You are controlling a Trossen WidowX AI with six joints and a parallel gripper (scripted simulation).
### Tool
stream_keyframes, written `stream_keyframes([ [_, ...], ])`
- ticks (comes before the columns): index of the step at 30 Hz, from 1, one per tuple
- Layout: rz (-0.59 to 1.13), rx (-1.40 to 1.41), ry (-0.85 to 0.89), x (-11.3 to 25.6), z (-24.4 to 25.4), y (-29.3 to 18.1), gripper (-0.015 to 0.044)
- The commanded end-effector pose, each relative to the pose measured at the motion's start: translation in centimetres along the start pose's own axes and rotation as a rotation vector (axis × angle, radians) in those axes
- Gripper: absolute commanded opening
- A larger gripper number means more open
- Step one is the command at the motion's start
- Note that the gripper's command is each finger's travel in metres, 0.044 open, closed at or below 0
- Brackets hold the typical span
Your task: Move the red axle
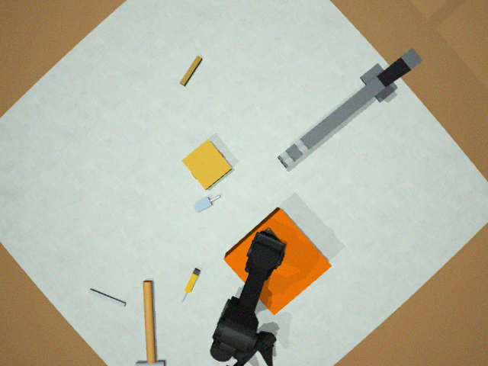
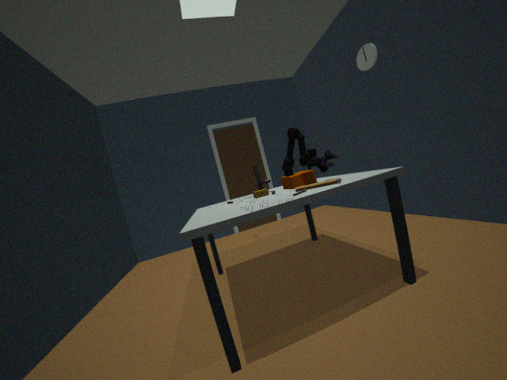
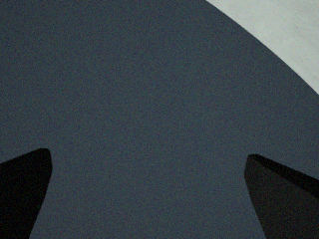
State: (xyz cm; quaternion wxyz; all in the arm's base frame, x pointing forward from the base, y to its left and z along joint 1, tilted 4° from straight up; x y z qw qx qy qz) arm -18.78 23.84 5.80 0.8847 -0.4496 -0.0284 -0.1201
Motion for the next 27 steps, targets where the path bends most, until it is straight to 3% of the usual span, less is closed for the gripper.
stream_keyframes([
  [1, 0.000, 0.000, 0.000, 0.0, 0.0, -0.1, 0.0426],
  [27, -0.024, 0.024, 0.016, 1.1, 3.2, -3.9, 0.0440],
])
Point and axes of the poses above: the point midway between the two fingers, 35 mm back from their tips, its own x axis back along the fingers, its own z axis across the jaws, y = z × x, the point moved 7 cm from there along x, back along the fingers, and after that the axes turned 2 degrees about -x, right-handed, at the moved point
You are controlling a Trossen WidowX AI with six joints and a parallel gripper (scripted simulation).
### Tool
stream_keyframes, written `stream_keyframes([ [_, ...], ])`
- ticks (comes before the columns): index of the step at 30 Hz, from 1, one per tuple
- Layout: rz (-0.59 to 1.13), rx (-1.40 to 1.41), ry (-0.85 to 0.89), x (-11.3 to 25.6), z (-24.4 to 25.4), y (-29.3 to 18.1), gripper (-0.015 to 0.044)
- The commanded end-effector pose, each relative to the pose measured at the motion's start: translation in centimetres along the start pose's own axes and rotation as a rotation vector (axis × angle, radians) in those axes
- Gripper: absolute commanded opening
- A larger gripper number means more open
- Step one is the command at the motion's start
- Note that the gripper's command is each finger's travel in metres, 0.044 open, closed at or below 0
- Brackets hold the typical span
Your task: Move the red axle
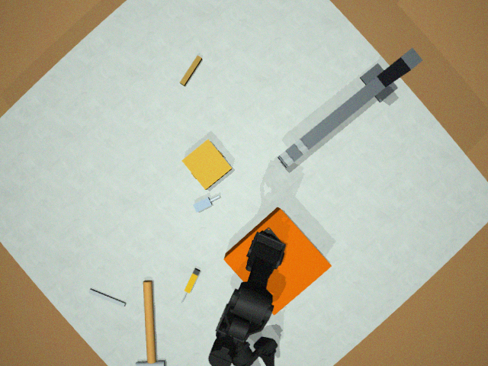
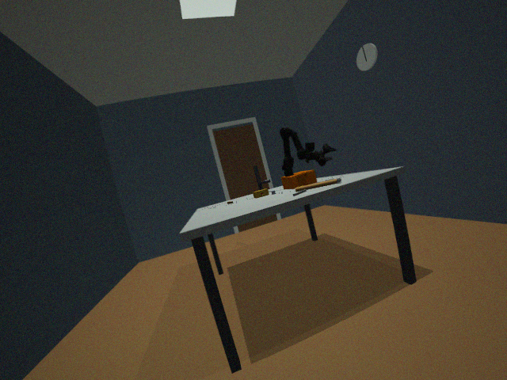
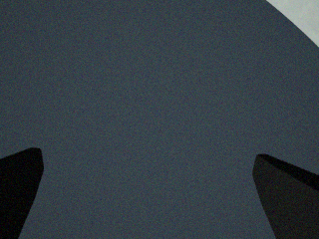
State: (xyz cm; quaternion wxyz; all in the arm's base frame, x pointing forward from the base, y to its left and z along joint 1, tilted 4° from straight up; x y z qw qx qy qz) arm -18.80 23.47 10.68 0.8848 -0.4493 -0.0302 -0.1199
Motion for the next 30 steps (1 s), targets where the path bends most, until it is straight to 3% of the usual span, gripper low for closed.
stream_keyframes([
  [1, -0.049, 0.046, 0.033, 0.7, 0.9, 0.6, 0.0440],
  [11, -0.312, 0.166, 0.137, 5.6, 3.3, 4.6, 0.0440],
  [19, -0.733, 0.404, 0.168, 14.8, 5.2, 8.6, 0.0440],
  [25, -1.062, 0.579, -0.061, 22.5, 4.2, 10.5, 0.0440],
  [30, -1.199, 0.648, -0.276, 27.2, 2.6, 10.6, 0.0440],
])
Point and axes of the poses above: the point midway between the two fingers, 35 mm back from their tips, its own x axis back along the fingers, its own z axis across the jaws, y = z × x, the point moved 7 cm from there along x, back along the fingers, and after that the axes turned 2 degrees about -x, right-handed, at the moved point
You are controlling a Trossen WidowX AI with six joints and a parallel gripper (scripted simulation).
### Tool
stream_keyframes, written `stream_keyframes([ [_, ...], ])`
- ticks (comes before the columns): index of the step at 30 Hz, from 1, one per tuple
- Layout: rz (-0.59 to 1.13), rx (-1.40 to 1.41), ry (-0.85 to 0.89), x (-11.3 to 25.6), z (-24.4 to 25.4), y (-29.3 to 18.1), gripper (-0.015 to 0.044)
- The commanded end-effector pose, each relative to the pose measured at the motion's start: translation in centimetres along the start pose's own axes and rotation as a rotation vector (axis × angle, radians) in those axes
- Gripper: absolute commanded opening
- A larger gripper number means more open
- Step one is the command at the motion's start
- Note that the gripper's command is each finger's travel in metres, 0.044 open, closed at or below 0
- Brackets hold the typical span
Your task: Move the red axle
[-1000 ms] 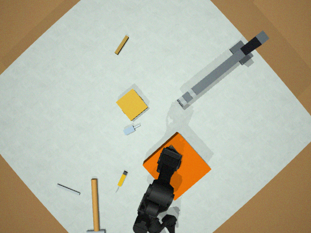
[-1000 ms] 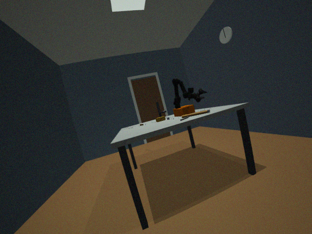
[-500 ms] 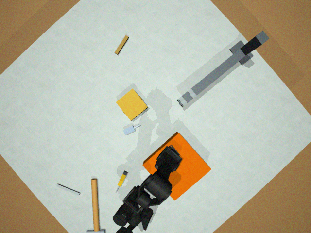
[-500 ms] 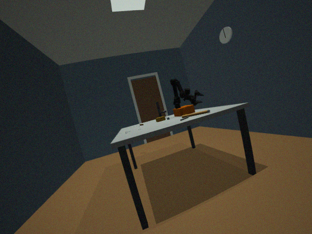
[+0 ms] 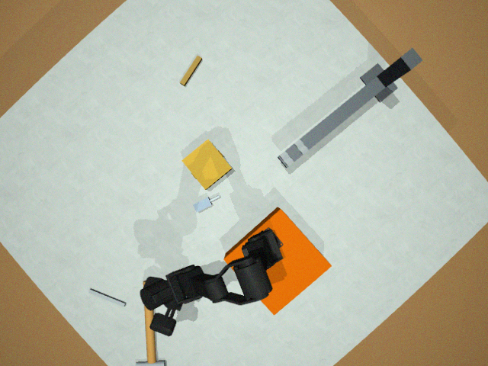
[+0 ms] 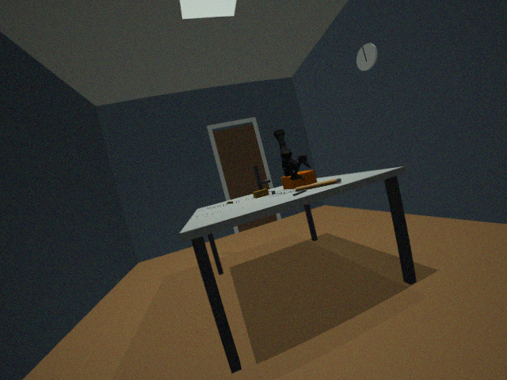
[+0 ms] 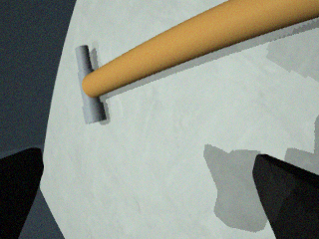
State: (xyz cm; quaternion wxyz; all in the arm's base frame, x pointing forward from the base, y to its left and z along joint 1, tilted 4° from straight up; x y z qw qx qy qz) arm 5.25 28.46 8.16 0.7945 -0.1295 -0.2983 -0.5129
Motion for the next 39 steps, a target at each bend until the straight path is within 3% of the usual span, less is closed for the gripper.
stream_keyframes([
  [1, -0.126, 0.219, -0.207, 3.6, -3.1, 4.1, 0.0440],
  [12, -0.056, 0.508, -0.583, 11.0, -8.9, 6.8, 0.0440],
  [25, 0.364, 0.761, -0.808, 20.5, -13.8, 4.4, 0.0440],
  [39, 0.398, 0.776, -0.808, 20.2, -15.1, 4.1, 0.0440],
])
Point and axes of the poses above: the point midway between the two fingers, 35 mm back from their tips, its own x axis back along the fingers, its own z axis across the jaws, y = z × x, the point moved 7 cm from there along x, back along the fingers, and after that the axes turned 2 degrees about -x, right-handed, at the moved point
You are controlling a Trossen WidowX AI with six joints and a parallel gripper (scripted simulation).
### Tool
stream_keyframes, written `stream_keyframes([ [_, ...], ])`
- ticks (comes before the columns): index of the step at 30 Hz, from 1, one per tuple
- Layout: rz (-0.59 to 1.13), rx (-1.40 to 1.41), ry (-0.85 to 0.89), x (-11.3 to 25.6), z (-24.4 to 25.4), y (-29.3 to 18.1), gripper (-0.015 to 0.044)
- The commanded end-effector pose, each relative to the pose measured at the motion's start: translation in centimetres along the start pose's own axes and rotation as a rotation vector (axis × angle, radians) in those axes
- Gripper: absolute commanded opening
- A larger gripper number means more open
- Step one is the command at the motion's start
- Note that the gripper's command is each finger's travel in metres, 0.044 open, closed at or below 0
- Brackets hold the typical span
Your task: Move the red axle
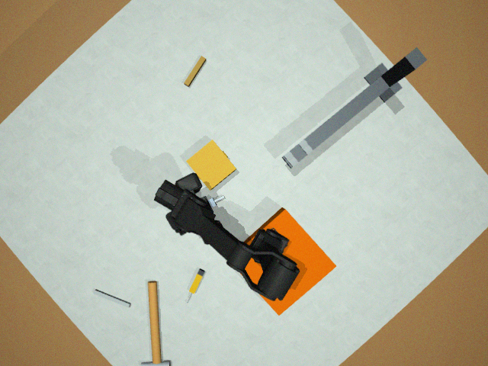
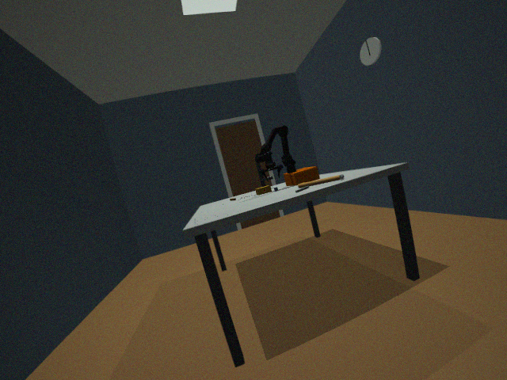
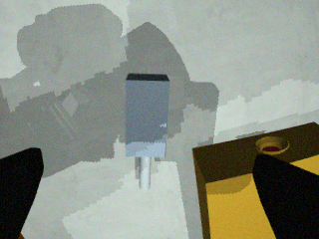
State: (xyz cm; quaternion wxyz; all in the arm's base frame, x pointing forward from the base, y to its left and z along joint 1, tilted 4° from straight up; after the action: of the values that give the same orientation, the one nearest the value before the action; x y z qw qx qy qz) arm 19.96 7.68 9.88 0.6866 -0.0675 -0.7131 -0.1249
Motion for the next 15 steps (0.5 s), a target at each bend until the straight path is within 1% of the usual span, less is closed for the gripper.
stream_keyframes([
  [1, 0.011, 0.009, 0.001, -1.9, 0.0, -0.2, 0.0440],
  [3, 0.011, 0.009, 0.002, -2.9, 0.0, -0.2, 0.0440],
  [15, 0.011, 0.009, 0.002, -4.7, 0.0, -0.3, 0.0440],
])
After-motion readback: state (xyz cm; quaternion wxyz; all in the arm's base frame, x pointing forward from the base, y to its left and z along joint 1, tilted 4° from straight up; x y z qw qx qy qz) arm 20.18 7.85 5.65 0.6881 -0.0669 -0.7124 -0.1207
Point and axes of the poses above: the point midway between the two fingers, 35 mm back from their tips, its own x axis back along the fingers, its own z axis across the jaws, y = z × x, the point moved 7 cm from there along x, back along the fingers, and after that the axes turned 2 degrees about -x, right-handed, at the moved point
